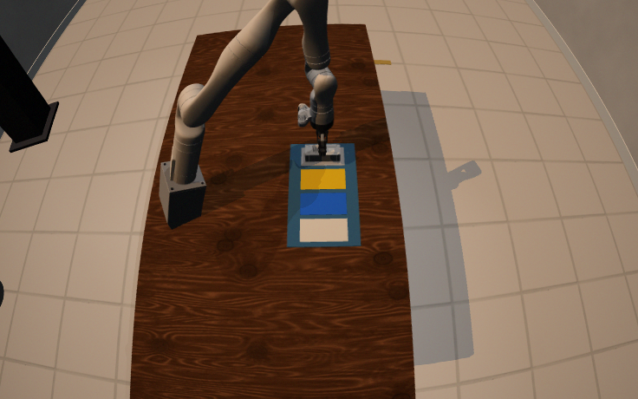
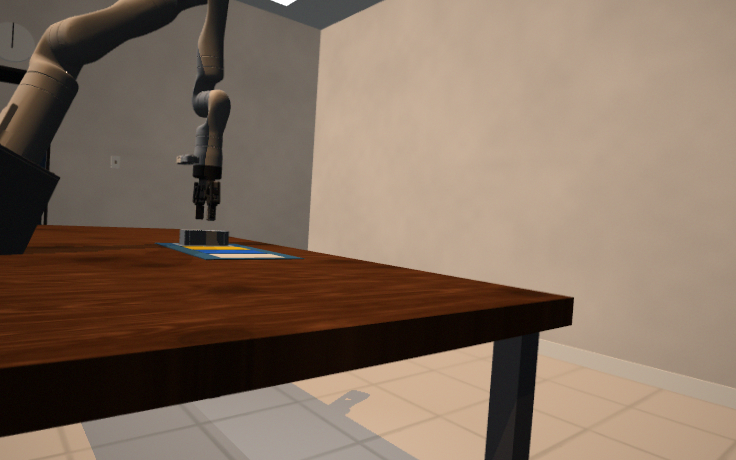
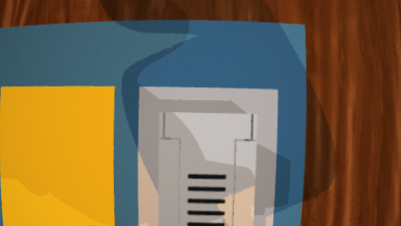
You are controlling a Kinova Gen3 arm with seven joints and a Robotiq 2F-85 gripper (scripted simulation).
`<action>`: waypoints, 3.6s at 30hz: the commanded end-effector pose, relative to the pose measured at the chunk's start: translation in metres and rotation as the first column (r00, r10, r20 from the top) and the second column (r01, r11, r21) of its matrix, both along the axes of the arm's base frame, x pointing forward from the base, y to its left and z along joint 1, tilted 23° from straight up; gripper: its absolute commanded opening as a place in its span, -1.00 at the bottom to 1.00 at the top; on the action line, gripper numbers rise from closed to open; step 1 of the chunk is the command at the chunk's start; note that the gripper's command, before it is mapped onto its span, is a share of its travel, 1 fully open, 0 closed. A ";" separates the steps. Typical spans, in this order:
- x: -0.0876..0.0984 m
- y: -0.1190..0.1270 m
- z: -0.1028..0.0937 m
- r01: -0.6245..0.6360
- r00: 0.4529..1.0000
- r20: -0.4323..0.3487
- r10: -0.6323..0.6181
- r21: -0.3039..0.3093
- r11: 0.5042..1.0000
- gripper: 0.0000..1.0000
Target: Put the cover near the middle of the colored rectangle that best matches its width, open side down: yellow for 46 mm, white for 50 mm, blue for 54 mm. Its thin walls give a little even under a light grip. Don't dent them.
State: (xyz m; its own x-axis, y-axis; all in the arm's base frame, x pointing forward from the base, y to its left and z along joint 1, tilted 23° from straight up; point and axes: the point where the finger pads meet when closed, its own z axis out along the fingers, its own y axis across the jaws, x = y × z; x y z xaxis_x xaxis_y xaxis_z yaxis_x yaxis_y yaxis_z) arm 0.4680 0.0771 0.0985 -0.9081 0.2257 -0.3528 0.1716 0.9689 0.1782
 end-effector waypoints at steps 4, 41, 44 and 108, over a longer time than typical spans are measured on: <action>0.004 0.000 -0.009 0.000 1.000 0.001 0.000 0.000 1.000 1.00; 0.008 0.000 -0.018 0.000 1.000 0.001 0.000 0.000 1.000 1.00; 0.008 0.000 -0.018 0.000 1.000 0.001 0.000 0.000 1.000 1.00; 0.020 0.003 -0.044 0.000 1.000 0.001 0.000 0.000 1.000 1.00</action>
State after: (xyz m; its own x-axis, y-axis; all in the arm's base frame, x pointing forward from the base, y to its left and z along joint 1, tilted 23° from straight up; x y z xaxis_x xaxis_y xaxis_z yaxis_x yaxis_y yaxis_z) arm 0.4874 0.0805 0.0536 -0.9081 0.2257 -0.3528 0.1716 0.9689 0.1782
